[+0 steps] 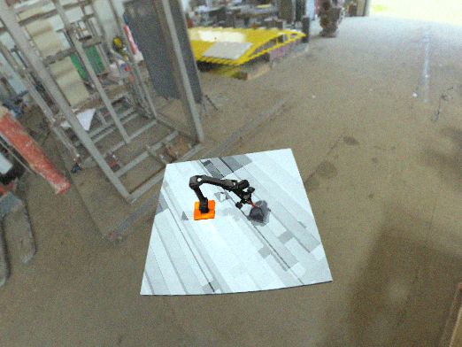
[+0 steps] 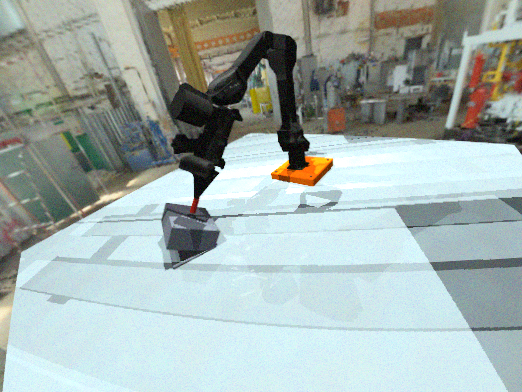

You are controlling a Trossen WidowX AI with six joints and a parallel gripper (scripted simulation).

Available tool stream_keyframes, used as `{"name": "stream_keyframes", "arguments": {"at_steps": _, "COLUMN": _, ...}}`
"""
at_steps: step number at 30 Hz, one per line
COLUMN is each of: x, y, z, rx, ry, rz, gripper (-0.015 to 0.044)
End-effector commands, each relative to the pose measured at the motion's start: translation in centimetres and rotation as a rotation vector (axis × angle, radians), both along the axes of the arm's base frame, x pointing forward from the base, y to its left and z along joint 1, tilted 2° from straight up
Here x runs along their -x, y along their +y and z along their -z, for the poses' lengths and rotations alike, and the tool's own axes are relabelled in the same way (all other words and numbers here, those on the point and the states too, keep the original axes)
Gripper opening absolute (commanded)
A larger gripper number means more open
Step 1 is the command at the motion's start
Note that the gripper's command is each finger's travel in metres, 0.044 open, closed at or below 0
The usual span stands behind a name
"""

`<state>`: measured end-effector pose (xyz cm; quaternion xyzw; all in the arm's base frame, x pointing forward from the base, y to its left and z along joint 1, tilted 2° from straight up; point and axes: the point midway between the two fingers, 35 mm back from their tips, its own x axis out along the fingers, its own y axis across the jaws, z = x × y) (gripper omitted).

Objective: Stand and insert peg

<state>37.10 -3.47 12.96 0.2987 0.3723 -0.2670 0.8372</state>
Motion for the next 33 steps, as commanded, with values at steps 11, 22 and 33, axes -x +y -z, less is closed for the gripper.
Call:
{"name": "stream_keyframes", "arguments": {"at_steps": 11, "x": -0.24, "y": -0.06, "z": 0.27, "rx": 0.0, "ry": 0.001, "rz": 0.0, "gripper": 0.0}}
{"name": "stream_keyframes", "arguments": {"at_steps": 22, "x": -0.55, "y": -0.11, "z": 0.38, "rx": 0.0, "ry": 0.0, "rz": 0.0, "gripper": 0.0}}
{"name": "stream_keyframes", "arguments": {"at_steps": 33, "x": -0.95, "y": -0.22, "z": 0.75, "rx": 0.0, "ry": 0.0, "rz": 0.0, "gripper": 0.0}}
